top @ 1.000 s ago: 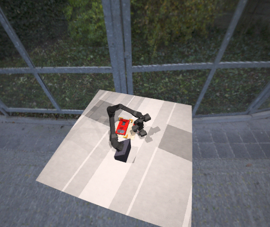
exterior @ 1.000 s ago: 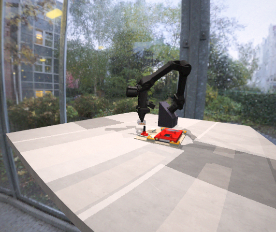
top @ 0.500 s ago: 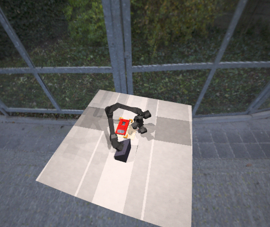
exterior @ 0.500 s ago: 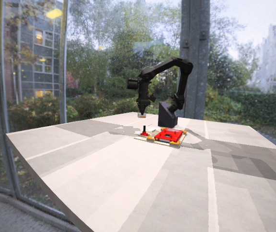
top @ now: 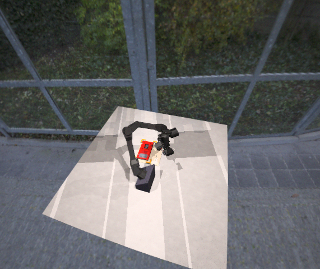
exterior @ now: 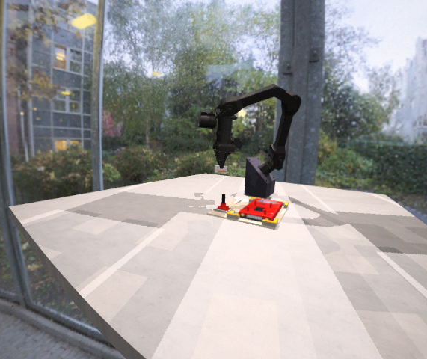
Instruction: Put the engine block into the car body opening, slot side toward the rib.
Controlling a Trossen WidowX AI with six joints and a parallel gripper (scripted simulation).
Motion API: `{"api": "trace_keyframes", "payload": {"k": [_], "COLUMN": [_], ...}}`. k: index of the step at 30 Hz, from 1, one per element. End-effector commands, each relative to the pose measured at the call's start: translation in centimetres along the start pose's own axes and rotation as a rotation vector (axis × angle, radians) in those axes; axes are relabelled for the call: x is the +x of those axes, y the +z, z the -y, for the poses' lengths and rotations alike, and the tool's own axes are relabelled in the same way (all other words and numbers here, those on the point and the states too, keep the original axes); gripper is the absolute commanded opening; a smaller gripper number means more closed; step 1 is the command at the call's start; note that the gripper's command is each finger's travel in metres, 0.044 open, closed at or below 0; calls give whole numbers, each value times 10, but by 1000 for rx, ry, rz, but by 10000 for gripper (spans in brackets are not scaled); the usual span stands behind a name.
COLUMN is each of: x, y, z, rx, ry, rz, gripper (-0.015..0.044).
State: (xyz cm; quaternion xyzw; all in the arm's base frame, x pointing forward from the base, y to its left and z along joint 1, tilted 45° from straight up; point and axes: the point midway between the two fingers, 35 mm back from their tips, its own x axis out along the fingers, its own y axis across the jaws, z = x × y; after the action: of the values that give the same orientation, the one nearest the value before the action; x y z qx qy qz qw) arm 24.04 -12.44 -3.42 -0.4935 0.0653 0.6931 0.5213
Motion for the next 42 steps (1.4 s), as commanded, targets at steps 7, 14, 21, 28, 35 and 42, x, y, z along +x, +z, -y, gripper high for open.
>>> {"api": "trace_keyframes", "payload": {"k": [7, 14, 21, 28, 35, 42], "x": [0, 3, 8, 13, 17, 22], "y": [1, 4, 8, 14, 21, 29], "z": [22, 40, 58, 76, 92, 109], "rx": [204, 386, 566, 745, 916, 1088], "ry": [4, 2, -3, -8, -12, -19], "rz": [-20, -26, -30, -31, -32, -27], "gripper": [0, 0, 0, 0, 0, 0]}}
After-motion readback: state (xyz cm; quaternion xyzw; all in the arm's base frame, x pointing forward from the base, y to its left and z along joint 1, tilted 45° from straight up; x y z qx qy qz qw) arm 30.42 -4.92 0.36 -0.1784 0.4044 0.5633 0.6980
